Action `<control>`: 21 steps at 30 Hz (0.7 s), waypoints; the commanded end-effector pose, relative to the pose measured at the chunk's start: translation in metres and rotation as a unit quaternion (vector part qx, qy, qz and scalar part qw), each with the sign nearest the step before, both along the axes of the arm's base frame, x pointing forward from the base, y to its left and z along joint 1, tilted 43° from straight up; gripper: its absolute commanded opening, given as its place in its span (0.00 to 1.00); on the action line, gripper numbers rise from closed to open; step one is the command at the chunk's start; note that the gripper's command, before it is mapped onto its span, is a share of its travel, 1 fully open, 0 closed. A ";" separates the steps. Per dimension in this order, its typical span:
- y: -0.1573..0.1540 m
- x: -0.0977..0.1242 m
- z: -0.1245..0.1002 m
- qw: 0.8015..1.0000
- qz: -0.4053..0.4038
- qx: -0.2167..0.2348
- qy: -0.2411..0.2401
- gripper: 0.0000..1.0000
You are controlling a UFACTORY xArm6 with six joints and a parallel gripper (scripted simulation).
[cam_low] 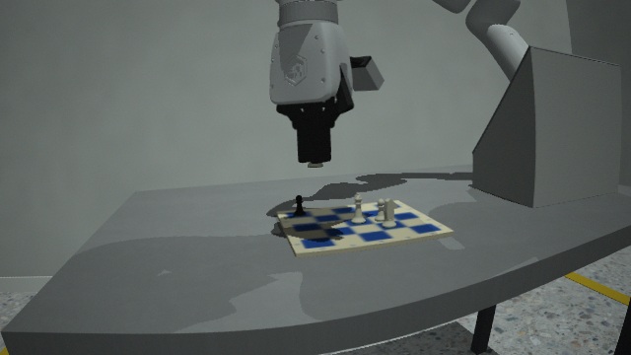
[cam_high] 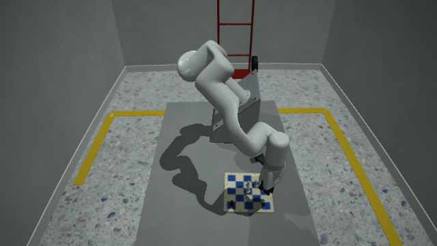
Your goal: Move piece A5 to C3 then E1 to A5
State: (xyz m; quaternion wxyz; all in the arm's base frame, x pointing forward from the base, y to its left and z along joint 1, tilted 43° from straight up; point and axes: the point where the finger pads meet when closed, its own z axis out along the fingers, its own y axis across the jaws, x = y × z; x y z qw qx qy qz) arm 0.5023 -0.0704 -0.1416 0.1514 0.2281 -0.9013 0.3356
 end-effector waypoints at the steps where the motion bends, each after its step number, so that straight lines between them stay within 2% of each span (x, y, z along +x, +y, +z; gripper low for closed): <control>1: 0.003 0.001 0.003 1.000 0.001 0.000 -0.001 0.00; 8: -0.001 -0.002 0.008 1.000 0.002 0.000 0.000 0.00; 10: -0.013 -0.013 0.021 1.000 0.007 -0.001 0.004 0.00; 12: -0.030 -0.035 0.041 1.000 0.014 -0.002 0.010 0.00; 13: -0.030 -0.035 0.041 1.000 0.014 -0.002 0.010 0.00; 14: -0.040 -0.049 0.052 1.000 0.019 -0.002 0.014 0.00; 16: -0.040 -0.049 0.052 1.000 0.019 -0.002 0.014 0.00; 17: -0.049 -0.066 0.063 1.000 0.024 -0.002 0.019 0.00; 18: -0.049 -0.066 0.063 1.000 0.024 -0.002 0.019 0.00; 19: -0.057 -0.084 0.074 0.999 0.029 -0.001 0.023 0.00; 21: -0.057 -0.084 0.074 0.999 0.029 -0.001 0.023 0.00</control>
